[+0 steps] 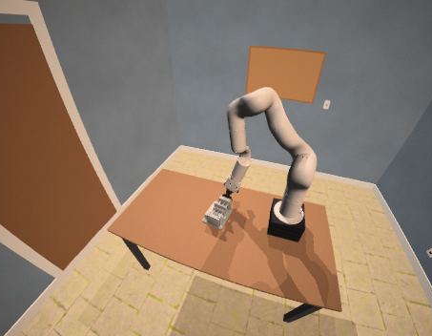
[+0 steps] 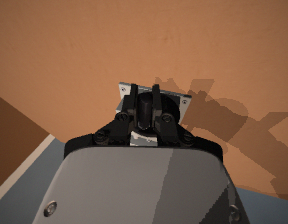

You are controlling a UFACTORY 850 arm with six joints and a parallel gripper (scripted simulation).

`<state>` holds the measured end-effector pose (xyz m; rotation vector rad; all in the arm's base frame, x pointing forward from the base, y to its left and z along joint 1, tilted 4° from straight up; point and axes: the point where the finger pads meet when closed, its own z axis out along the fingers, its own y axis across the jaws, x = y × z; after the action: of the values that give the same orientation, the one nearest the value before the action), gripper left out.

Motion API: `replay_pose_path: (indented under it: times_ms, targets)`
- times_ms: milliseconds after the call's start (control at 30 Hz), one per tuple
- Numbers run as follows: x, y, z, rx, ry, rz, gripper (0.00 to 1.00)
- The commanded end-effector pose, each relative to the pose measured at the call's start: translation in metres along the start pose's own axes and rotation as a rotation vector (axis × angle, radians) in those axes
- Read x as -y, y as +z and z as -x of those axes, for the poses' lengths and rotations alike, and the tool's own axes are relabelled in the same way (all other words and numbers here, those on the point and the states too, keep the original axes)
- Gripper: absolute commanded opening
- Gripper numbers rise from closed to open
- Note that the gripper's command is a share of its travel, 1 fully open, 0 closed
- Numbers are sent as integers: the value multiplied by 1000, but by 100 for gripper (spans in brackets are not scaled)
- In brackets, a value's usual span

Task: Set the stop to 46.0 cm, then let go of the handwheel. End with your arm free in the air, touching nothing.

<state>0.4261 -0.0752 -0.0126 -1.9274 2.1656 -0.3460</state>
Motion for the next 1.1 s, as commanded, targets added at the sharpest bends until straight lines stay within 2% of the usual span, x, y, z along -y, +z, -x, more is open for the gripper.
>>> replay_pose_path:
  times_ms: [0, 567, 1067]
  targets:
    - [6, 3, 0, 0, 0, 1, 6]
    - [18, 30, 0, 0, 0, 1, 6]
    - [0, 53, 0, 0, 0, 1, 6]
